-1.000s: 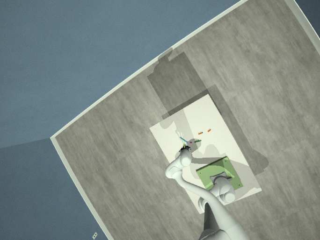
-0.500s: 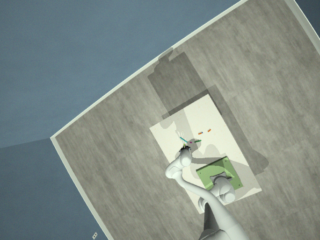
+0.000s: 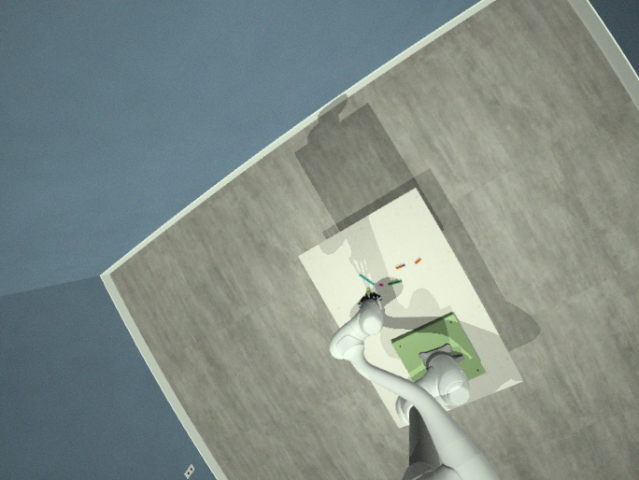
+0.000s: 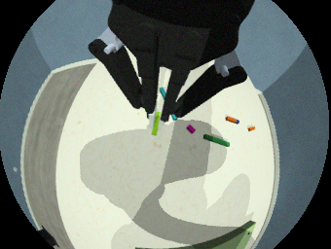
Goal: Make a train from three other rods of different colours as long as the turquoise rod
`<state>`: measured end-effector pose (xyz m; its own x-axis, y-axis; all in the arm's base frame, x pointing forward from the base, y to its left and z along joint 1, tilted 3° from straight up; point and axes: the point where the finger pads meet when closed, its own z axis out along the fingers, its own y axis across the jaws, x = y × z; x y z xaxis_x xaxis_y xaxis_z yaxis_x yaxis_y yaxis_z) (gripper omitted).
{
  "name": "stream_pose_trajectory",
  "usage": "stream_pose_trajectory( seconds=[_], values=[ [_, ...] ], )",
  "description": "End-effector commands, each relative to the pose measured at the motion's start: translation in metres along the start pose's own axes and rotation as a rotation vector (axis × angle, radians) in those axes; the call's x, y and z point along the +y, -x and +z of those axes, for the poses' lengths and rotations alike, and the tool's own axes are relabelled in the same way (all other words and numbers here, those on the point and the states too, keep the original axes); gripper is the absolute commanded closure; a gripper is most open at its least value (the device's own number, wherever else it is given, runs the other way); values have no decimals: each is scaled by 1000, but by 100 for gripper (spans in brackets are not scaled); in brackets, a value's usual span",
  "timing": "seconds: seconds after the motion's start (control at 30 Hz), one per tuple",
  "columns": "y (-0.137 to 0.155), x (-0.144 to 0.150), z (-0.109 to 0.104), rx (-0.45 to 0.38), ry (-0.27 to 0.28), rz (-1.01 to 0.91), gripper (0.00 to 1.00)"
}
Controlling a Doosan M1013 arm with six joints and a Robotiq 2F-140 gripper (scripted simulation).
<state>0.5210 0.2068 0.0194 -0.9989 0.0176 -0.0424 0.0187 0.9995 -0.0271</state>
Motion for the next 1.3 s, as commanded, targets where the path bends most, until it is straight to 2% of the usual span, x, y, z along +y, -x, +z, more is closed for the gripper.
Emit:
stream_pose_trajectory(
  seconds=[0.0,0.07,0.27,0.4,0.93,1.27],
  values=[
    [0,0,-22,0,0,0,97],
    [0,0,-22,0,0,0,97],
    [0,0,-66,0,0,0,97],
    [0,0,-81,0,0,0,97],
    [0,0,-83,0,0,-7,97],
    [2,-4,-83,0,0,-113,97]
  ],
)
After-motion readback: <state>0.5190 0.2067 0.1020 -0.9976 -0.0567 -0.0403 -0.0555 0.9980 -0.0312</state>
